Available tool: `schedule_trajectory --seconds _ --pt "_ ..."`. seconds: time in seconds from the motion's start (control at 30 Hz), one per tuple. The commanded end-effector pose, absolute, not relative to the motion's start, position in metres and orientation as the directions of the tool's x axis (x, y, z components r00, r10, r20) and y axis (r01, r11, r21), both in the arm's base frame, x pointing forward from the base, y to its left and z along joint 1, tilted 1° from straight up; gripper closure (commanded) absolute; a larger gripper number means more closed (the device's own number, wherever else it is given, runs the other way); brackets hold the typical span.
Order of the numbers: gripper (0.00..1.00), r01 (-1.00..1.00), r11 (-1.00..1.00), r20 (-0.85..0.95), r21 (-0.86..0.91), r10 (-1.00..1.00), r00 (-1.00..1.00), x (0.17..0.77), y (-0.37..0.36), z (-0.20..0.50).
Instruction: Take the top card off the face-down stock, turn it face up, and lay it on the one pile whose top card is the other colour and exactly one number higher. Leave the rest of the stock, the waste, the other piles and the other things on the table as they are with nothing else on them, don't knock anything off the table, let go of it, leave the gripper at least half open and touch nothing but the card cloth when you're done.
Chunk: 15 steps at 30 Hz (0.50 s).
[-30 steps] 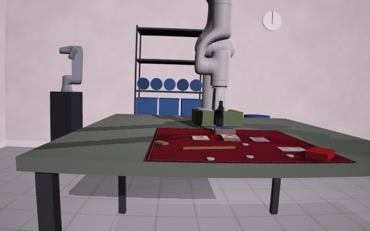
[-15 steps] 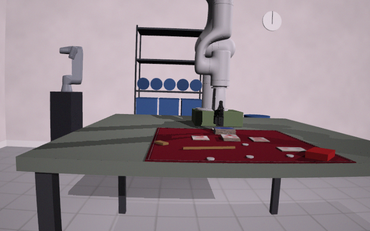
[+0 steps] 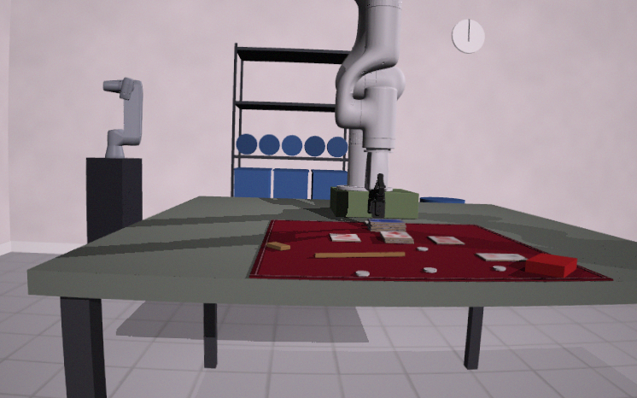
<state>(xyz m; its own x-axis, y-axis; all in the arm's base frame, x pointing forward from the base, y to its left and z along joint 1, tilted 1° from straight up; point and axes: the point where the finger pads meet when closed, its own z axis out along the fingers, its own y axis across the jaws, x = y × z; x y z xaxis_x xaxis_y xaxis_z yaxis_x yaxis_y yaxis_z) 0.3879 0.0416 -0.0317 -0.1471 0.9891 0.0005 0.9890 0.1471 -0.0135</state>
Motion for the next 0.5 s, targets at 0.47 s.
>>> schedule_trajectory --seconds 0.47 --pt "0.14 0.989 0.147 0.0 -0.012 0.989 -0.147 0.3888 0.0418 -0.036"
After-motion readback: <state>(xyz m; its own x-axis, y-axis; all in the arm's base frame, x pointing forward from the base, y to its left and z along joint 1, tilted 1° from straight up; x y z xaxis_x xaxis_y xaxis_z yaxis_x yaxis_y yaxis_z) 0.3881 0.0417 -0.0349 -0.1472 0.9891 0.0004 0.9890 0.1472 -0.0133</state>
